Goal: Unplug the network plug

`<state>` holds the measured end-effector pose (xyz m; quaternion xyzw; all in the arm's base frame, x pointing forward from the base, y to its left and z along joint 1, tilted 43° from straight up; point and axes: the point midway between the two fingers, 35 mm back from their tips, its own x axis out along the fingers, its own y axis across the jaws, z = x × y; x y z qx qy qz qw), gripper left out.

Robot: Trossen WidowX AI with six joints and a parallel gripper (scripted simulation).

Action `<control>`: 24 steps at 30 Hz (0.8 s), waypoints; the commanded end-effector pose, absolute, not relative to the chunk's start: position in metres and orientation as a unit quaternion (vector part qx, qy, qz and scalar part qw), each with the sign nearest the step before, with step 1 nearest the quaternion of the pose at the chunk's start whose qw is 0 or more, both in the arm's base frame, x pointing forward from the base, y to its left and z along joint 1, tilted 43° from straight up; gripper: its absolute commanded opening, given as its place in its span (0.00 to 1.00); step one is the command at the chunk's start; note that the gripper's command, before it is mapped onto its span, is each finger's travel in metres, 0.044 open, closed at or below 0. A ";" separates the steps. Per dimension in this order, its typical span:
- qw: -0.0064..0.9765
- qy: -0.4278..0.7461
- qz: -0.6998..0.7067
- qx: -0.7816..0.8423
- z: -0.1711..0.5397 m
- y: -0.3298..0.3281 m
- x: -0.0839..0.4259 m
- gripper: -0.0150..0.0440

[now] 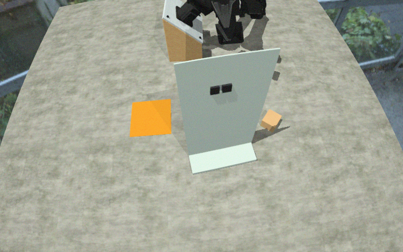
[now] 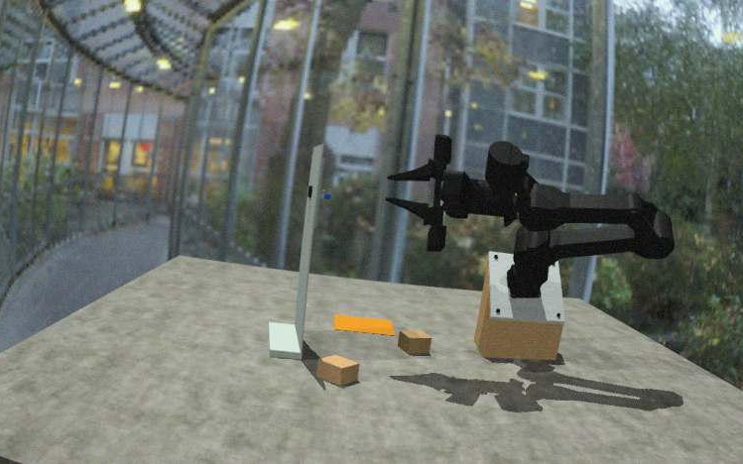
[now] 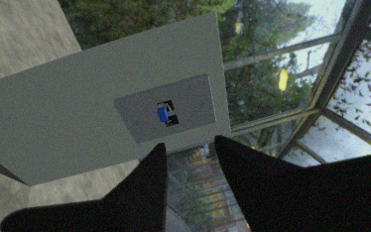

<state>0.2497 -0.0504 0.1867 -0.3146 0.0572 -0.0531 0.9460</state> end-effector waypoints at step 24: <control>0.913 0.072 -0.058 -0.396 0.152 -0.060 0.250 0.52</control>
